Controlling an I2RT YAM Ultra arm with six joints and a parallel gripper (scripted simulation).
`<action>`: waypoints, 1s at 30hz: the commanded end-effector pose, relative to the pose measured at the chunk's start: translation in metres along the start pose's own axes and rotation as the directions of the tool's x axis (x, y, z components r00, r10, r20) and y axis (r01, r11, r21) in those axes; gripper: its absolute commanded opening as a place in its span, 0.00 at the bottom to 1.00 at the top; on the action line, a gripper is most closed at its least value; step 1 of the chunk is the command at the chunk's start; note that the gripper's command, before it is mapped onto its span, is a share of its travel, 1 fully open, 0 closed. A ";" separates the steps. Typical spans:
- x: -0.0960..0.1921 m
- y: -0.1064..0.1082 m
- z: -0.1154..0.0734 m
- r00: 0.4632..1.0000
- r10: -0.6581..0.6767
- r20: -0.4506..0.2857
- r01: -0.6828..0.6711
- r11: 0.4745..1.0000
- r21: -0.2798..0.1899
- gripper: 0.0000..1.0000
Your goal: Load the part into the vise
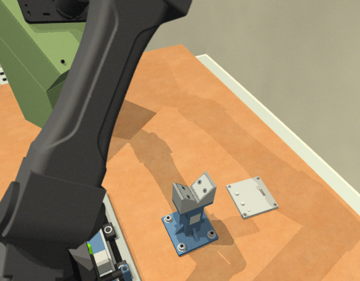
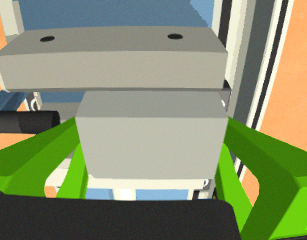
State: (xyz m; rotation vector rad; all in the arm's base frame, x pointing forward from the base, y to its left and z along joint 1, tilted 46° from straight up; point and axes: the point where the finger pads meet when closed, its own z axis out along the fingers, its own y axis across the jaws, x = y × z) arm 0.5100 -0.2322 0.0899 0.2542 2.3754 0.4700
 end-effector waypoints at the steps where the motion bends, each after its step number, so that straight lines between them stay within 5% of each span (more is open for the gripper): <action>1: -0.014 -0.008 -0.014 0.999 -0.018 0.038 0.017 1.000 0.021 0.00; 30: -0.013 -0.009 -0.008 0.999 -0.016 0.037 0.015 1.000 0.021 0.00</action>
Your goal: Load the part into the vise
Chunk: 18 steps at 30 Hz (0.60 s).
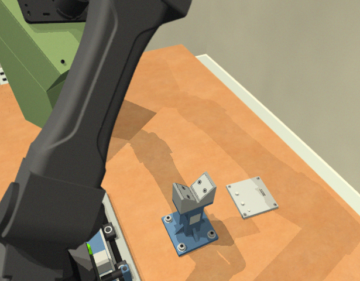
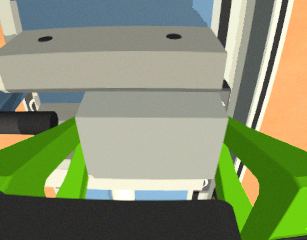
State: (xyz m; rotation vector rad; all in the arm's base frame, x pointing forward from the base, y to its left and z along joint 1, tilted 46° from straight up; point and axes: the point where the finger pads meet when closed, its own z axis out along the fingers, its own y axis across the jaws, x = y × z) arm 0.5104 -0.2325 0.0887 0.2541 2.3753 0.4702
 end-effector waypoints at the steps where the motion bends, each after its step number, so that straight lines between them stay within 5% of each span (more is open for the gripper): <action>1: -0.015 -0.007 -0.010 0.999 -0.017 0.040 0.016 1.000 0.021 0.00; 18: -0.016 -0.008 -0.013 0.999 -0.016 0.044 0.015 1.000 0.024 0.00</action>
